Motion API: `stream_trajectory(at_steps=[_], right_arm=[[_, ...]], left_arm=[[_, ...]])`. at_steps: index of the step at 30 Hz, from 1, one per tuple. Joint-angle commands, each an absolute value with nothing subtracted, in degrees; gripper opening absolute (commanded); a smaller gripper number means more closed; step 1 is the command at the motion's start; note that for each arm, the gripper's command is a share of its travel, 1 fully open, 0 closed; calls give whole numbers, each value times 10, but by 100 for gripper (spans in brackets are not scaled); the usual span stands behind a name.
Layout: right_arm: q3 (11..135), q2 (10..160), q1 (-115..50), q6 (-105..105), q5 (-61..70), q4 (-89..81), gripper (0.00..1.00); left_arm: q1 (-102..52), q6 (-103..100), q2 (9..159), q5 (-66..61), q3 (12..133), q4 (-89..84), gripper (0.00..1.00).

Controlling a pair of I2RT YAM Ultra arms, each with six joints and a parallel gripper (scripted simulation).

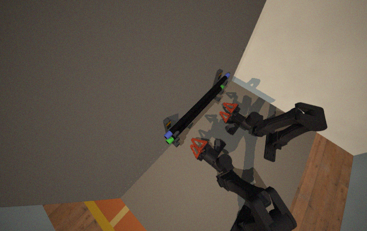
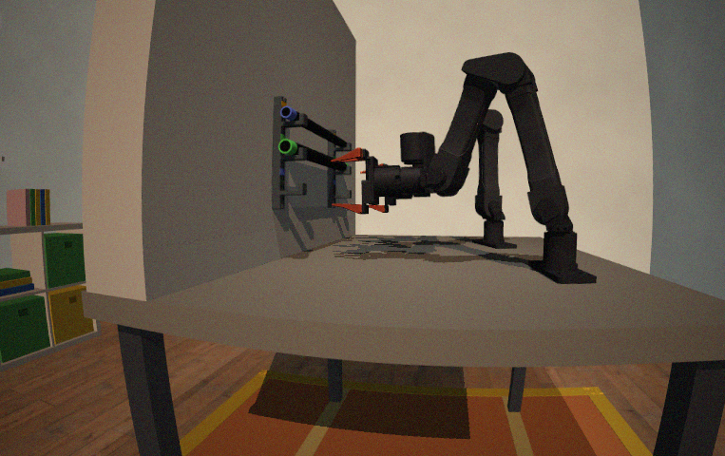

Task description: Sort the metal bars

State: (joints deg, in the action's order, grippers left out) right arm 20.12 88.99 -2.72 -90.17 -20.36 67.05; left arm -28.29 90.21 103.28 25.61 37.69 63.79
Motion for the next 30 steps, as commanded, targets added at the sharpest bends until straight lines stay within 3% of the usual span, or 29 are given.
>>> stream_trajectory(at_steps=[1, 30], right_arm=[[220, 894, -20, -900, -200, 674, 100], [257, 804, -20, -901, -201, 549, 100]], left_arm=[[-278, 900, 1038, 251, 392, 646, 100], [-278, 901, 972, 251, 420, 554, 100]])
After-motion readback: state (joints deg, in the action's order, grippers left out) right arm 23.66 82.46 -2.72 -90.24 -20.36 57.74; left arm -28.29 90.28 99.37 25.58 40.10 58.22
